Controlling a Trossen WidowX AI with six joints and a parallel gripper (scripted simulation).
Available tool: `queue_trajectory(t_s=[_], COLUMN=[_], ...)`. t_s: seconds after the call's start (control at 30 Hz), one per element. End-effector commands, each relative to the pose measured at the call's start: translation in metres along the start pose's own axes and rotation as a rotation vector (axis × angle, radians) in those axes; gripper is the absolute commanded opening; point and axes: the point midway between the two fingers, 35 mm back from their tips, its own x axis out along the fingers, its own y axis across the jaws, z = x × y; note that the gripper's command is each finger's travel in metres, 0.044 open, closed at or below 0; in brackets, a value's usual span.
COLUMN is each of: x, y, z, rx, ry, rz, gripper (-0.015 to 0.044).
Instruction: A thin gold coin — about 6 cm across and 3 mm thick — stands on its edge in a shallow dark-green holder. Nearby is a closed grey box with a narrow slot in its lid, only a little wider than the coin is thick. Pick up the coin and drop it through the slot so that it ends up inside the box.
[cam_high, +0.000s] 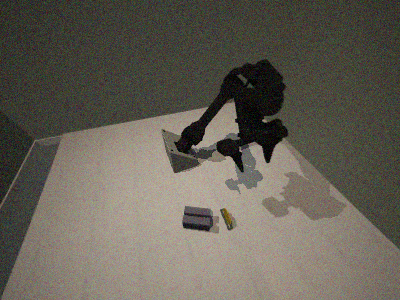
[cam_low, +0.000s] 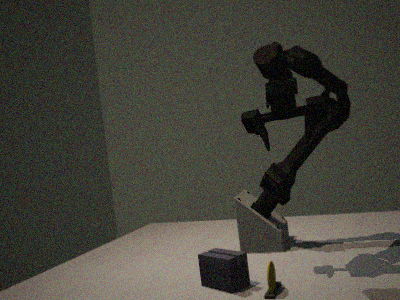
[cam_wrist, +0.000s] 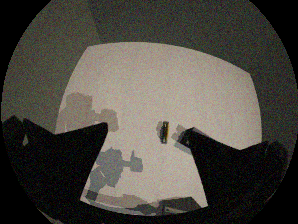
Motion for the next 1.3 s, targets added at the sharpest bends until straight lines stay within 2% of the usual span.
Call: queue_trajectory(t_s=[0.0, 0.07, 0.27, 0.4, 0.57, 0.67, 1.27], x=[0.002, 0.021, 0.111, 0.16, 0.165, 0.19, 0.21], y=[-0.001, -0.008, -0.04, -0.059, -0.061, -0.066, -0.069], z=[0.0, 0.0, -0.022, -0.047, -0.05, -0.064, -0.076], rx=[0.001, 0.006, 0.01, -0.002, -0.003, -0.003, -0.003], ry=[0.008, 0.07, 0.378, 0.553, 0.562, 0.561, 0.561], rz=[0.0, -0.004, -0.037, -0.065, -0.066, -0.065, -0.064], gripper=[0.0374, 0.0321, 0.0164, 0.0161, 0.0161, 0.0161, 0.0161])
